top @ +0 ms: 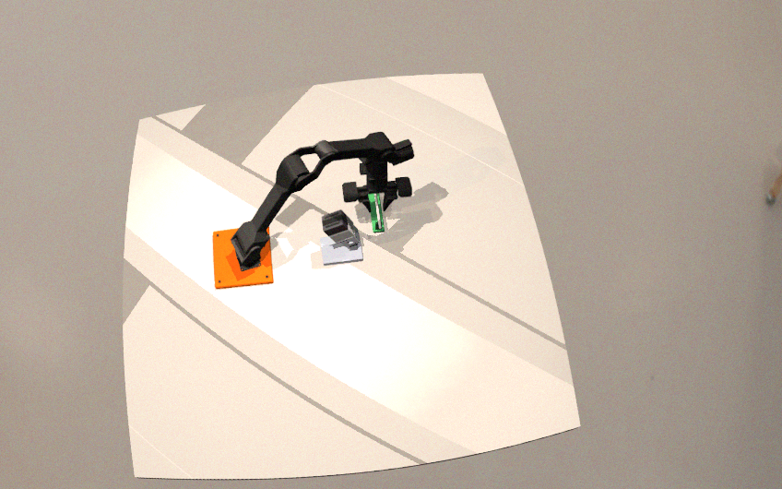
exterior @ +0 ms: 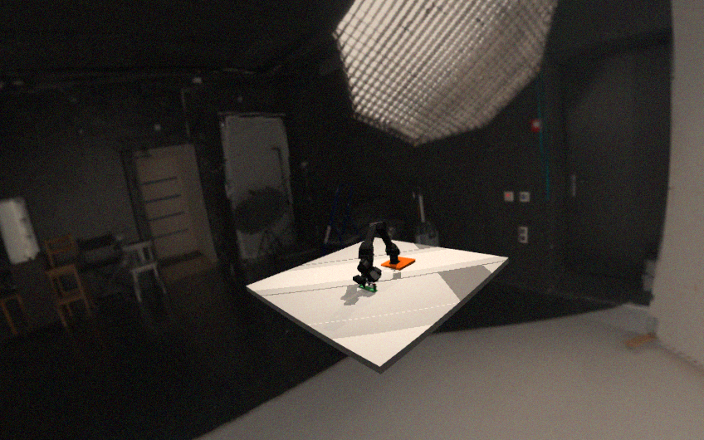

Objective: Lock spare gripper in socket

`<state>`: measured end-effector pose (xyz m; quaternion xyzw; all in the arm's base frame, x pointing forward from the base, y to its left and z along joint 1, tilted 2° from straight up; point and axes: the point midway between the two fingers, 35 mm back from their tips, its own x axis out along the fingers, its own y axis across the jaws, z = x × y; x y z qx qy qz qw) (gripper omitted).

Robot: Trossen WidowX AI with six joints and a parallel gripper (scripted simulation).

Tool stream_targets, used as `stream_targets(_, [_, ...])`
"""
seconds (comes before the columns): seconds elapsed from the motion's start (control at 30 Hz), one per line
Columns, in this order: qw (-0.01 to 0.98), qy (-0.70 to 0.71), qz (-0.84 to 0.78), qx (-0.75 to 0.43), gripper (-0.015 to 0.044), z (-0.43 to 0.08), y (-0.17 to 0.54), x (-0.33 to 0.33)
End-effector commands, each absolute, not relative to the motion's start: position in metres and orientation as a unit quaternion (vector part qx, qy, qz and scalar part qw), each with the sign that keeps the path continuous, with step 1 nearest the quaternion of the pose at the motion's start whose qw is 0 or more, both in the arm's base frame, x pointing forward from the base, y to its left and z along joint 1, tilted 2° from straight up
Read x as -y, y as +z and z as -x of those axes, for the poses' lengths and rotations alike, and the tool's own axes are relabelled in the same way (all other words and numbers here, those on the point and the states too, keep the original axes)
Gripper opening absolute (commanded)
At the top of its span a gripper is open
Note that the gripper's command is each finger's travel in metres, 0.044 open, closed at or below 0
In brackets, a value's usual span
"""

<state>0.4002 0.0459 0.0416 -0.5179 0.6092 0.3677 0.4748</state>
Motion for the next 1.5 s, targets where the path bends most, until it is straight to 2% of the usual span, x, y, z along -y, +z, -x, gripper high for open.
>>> stream_targets(0.0, [0.474, 0.365, 0.517, -0.612, 0.0127, -0.399, 0.04, -0.045])
stream_targets(0.17, [0.474, 0.365, 0.517, -0.612, 0.0, -0.399, 0.04, -0.045])
stream_targets(1.47, [0.471, 0.369, 0.517, -0.612, 0.0007, -0.396, 0.104, -0.047])
